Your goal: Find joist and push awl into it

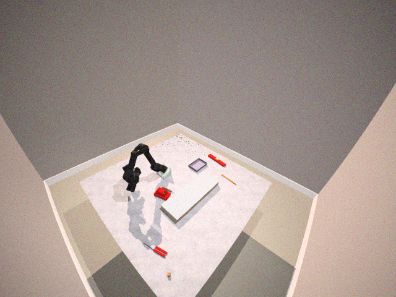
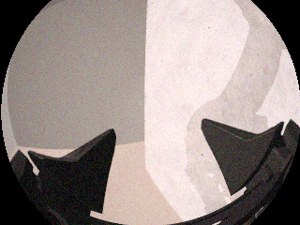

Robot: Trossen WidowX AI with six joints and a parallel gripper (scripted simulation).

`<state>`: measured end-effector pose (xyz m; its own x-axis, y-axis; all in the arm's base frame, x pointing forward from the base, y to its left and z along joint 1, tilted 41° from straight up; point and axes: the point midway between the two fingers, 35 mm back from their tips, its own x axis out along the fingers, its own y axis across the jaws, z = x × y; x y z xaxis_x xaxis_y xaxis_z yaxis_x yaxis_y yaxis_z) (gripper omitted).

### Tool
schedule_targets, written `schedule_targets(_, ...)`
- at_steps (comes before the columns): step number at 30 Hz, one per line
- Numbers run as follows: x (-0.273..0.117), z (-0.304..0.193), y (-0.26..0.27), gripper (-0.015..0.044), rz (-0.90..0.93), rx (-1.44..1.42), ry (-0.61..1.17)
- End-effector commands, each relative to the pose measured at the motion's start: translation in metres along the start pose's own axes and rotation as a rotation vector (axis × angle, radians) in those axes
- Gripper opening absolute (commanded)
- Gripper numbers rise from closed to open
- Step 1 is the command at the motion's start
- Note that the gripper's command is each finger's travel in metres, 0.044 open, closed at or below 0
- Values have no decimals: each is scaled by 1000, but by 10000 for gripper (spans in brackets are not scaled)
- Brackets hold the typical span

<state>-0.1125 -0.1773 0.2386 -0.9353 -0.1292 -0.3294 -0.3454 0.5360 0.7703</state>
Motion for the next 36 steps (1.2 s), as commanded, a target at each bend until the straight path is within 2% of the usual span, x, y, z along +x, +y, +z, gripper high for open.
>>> schedule_targets(1,-1,0,-2,426,-9,12,4)
schedule_targets(7,-47,-1,-52,440,-316,371,72)
schedule_targets(12,-99,11,-91,440,-633,649,11)
schedule_targets(17,-157,37,-119,440,-936,850,-176)
schedule_targets(22,-214,77,-132,440,-1174,956,-479)
schedule_targets(27,-259,123,-128,440,-1288,965,-807)
schedule_targets(36,-260,125,-128,440,-1291,963,-820)
